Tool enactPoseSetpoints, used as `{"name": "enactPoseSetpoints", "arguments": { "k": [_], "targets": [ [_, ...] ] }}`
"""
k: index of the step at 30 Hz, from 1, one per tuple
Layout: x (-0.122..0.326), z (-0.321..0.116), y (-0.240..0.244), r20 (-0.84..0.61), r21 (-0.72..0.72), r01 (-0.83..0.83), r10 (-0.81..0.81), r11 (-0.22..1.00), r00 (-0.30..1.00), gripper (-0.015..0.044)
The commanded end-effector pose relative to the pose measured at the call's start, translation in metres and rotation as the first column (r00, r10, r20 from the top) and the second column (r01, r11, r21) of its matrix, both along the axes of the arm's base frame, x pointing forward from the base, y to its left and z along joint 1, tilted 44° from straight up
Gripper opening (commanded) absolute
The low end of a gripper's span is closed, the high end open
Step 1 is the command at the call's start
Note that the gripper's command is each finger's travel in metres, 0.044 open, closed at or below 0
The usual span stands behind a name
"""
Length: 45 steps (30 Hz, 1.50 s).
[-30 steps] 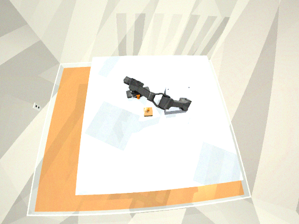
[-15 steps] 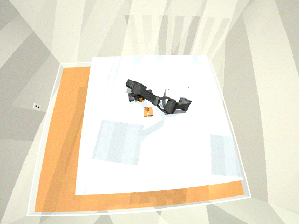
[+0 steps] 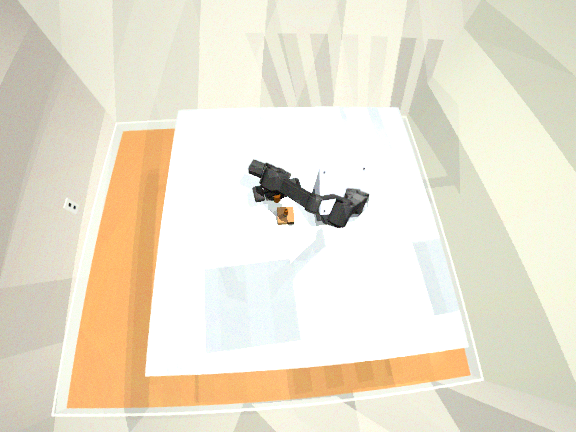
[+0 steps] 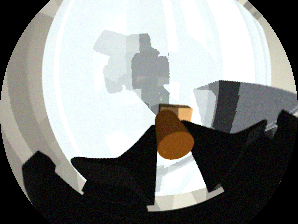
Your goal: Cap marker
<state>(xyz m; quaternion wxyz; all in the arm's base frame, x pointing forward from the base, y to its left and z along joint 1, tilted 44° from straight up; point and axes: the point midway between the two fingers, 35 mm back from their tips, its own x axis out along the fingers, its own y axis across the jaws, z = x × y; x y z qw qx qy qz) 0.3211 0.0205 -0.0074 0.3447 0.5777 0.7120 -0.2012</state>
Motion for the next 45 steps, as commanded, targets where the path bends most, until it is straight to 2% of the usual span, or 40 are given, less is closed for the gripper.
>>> {"name": "enactPoseSetpoints", "arguments": {
  "k": [1,18,45],
  "targets": [
    [-0.008,0.007,0.004,-0.009,0.004,0.003,-0.003,1.0,1.0,0.0],
    [-0.04,0.034,0.018,-0.011,0.006,0.003,-0.003,1.0,1.0,0.0],
    [-0.042,0.008,0.044,-0.011,0.006,0.004,-0.004,1.0,1.0,0.0]
  ]
}}
